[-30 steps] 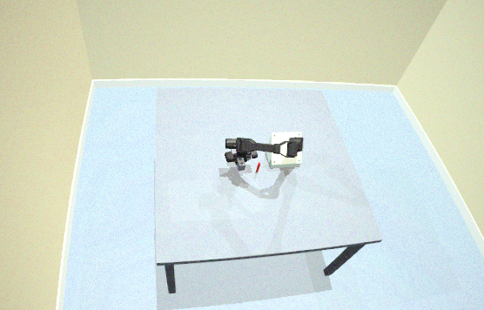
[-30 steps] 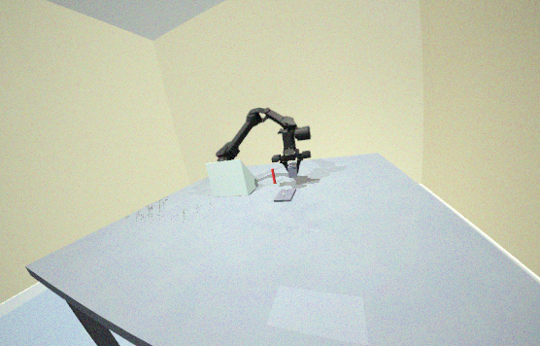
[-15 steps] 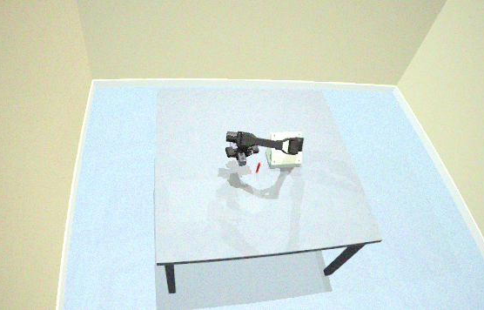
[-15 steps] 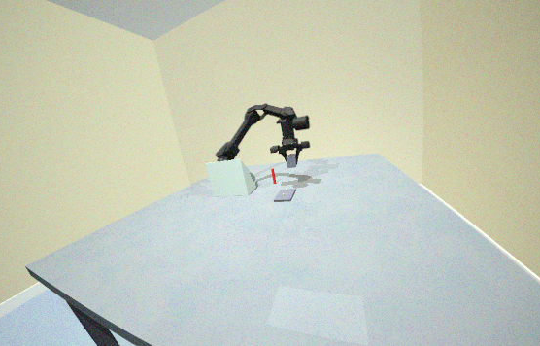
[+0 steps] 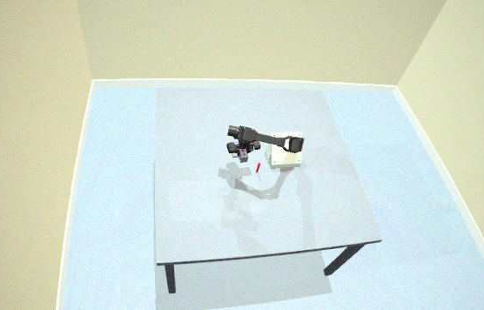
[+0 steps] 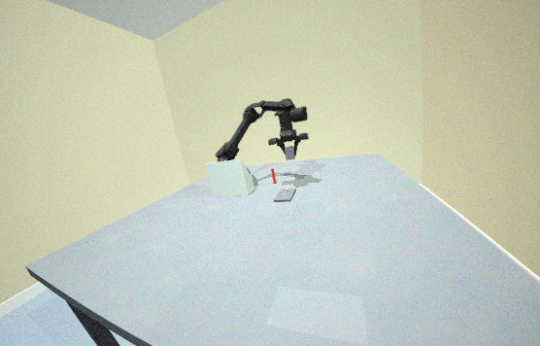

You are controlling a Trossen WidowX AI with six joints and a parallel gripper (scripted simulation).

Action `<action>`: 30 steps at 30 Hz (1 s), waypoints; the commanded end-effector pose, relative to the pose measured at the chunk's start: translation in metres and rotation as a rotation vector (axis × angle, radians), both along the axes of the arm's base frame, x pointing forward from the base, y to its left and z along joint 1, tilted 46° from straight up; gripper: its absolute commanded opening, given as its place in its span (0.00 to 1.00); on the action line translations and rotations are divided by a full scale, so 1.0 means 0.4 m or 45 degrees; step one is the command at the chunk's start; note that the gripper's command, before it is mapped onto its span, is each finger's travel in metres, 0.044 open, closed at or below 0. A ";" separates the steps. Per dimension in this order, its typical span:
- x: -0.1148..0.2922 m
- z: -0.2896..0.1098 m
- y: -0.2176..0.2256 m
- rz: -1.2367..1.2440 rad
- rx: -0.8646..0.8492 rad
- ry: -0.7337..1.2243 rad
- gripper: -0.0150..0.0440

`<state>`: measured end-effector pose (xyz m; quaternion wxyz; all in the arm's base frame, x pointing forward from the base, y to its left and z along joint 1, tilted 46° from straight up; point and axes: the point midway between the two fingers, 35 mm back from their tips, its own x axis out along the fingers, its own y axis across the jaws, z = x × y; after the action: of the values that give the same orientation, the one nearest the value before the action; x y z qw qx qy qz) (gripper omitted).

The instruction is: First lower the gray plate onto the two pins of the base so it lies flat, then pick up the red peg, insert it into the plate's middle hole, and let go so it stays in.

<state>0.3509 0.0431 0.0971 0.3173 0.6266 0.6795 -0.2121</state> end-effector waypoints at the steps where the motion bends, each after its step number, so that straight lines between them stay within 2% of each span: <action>1: 0.005 -0.019 -0.011 -0.001 -0.008 0.002 0.25; 30: 0.014 -0.244 -0.084 -0.066 -0.016 0.064 0.25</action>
<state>0.3591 0.0128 0.0089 0.3000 0.6371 0.6697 -0.2358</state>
